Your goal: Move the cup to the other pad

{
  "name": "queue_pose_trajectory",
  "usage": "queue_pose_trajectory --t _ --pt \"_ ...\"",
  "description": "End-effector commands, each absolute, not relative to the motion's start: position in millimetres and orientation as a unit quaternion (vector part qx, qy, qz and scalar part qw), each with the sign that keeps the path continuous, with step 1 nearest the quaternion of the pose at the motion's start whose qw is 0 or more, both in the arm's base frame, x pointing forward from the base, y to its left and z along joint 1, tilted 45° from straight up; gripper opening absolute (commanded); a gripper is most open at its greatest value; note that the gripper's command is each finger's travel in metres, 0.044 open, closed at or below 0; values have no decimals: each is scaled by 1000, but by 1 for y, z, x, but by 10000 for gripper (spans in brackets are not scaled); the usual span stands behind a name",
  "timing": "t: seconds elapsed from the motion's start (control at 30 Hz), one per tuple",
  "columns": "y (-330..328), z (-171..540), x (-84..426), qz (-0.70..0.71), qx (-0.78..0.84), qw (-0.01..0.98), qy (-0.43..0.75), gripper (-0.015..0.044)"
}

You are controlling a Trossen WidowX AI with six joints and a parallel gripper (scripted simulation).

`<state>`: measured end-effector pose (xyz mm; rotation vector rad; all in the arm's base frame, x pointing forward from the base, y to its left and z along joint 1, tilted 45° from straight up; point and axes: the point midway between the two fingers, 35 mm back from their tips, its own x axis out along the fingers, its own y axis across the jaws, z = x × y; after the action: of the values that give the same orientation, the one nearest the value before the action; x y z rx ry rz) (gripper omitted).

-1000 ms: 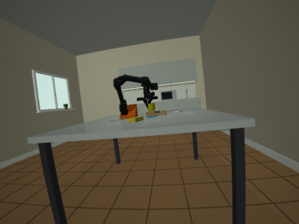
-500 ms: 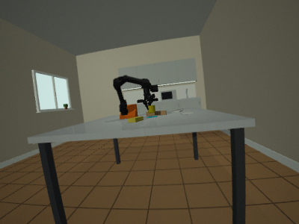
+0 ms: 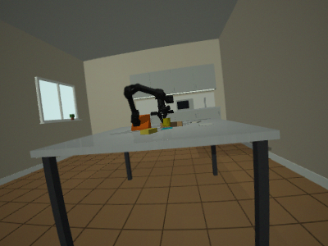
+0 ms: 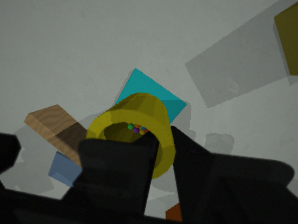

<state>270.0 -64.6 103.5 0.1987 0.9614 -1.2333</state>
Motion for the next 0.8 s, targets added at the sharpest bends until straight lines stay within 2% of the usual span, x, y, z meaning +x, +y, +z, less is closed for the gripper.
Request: queue_pose_trajectory --t 0.0,0.6,0.77 --pt "-69 101 270 -554 87 706 432 0" --pt "-71 98 269 -555 89 705 432 0" --pt "-71 98 269 -555 89 705 432 131"
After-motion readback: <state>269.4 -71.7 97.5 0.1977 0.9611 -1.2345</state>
